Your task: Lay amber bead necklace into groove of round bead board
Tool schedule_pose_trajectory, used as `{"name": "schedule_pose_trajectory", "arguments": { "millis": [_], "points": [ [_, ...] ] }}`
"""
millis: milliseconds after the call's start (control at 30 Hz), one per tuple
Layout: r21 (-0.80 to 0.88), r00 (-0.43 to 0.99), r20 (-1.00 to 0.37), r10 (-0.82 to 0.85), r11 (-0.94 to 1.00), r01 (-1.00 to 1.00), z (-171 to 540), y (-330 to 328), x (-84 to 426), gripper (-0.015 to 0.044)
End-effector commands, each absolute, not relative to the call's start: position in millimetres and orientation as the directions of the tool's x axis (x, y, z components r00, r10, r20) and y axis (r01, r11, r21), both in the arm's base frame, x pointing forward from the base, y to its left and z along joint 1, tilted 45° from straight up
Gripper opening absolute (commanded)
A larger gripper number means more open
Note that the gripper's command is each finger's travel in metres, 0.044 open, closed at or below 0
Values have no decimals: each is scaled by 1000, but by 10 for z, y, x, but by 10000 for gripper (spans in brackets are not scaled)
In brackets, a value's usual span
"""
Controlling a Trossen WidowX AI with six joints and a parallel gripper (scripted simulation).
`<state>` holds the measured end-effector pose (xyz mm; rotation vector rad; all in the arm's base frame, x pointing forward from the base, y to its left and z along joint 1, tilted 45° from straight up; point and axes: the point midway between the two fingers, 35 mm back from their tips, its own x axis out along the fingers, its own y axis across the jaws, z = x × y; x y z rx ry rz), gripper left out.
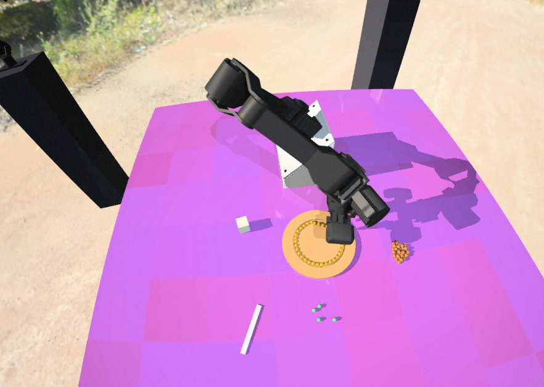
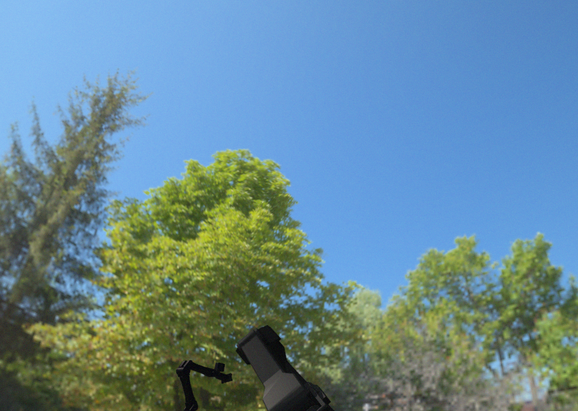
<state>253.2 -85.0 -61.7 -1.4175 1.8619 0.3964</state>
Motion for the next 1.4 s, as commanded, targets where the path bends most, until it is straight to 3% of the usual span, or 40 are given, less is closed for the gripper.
{"name": "schedule_pose_trajectory", "arguments": {
  "millis": [0,667,833,1367],
  "points": [
    [-189,-107,-716,-690,339,-922,-644,-879,2526,120],
    [-178,-118,-714,-690,342,-923,-830,-1065,2461,120],
    [-183,-114,-718,-686,345,-921,-816,-1049,2481,0],
    [-183,-114,-718,-686,345,-921,-816,-1049,2481,0]
  ]
}}
